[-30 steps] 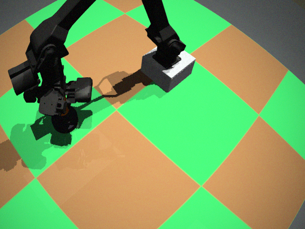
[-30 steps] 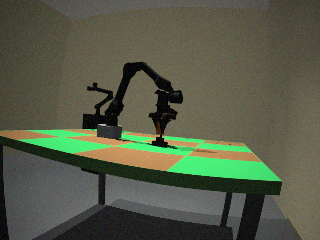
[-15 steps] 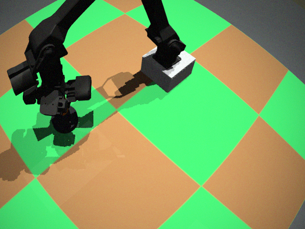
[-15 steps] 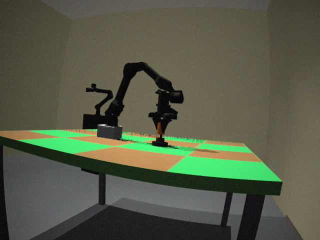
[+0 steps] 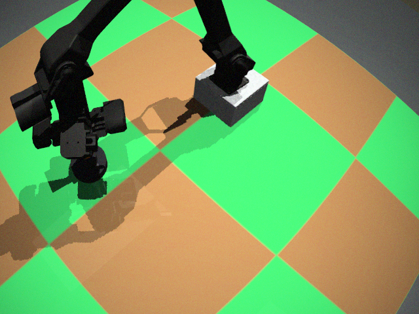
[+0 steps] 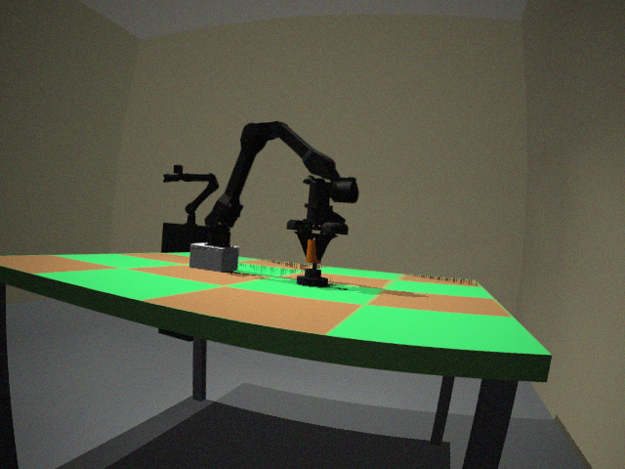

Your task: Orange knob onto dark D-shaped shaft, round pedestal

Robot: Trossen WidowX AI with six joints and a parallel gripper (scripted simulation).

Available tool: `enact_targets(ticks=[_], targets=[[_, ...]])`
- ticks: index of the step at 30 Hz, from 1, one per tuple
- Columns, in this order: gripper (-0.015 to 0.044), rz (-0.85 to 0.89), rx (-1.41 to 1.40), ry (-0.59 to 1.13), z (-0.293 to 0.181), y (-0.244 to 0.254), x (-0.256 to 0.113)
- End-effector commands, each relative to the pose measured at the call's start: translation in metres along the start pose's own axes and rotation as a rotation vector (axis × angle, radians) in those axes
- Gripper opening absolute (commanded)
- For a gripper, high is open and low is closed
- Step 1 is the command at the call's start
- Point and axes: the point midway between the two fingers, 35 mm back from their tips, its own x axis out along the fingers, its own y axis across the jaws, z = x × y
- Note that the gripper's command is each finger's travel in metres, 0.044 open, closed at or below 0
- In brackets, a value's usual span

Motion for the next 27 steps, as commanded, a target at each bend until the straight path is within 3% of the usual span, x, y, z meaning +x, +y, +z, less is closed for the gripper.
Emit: enact_targets(ticks=[1,18,27], targets=[[0.0,-0.006,-0.003,-0.003,0.0001,-0.0006,-0.0002],[0.0,-0.006,-0.003,-0.004,0.0013,-0.0029,-0.0037],[0.0,-0.007,-0.212,-0.003,0.0017,-0.0036,-0.0036]])
